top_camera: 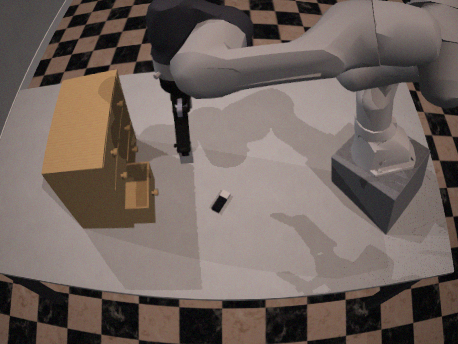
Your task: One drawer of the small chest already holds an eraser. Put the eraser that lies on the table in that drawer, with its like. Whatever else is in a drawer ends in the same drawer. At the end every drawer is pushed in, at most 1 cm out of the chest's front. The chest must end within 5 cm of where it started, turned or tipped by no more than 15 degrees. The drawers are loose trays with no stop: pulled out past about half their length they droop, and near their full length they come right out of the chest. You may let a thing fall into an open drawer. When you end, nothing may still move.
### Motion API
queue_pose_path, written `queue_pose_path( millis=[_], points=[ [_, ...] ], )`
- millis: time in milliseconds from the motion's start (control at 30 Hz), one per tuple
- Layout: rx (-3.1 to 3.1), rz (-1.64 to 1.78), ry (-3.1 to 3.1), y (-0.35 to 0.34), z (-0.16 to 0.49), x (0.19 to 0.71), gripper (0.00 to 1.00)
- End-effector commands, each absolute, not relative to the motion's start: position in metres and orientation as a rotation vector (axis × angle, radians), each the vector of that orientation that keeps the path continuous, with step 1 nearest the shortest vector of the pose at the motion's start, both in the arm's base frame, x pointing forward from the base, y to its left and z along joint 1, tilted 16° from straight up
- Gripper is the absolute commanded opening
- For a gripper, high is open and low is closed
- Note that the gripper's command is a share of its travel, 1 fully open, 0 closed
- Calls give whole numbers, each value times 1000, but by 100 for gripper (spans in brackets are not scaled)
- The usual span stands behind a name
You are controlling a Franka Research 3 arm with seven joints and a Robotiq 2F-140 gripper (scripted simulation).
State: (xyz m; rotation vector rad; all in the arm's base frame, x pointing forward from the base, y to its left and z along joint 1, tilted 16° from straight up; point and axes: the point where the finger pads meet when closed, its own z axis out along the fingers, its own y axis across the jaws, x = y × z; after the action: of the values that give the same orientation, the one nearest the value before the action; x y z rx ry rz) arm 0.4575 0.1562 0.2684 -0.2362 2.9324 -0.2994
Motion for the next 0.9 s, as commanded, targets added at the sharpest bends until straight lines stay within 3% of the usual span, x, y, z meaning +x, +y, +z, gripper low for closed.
queue_pose_path(
  millis=[0,867],
  points=[
    [-241,-307,2930,157,269,462,100],
    [-311,-336,2925,157,267,464,100]
  ],
)
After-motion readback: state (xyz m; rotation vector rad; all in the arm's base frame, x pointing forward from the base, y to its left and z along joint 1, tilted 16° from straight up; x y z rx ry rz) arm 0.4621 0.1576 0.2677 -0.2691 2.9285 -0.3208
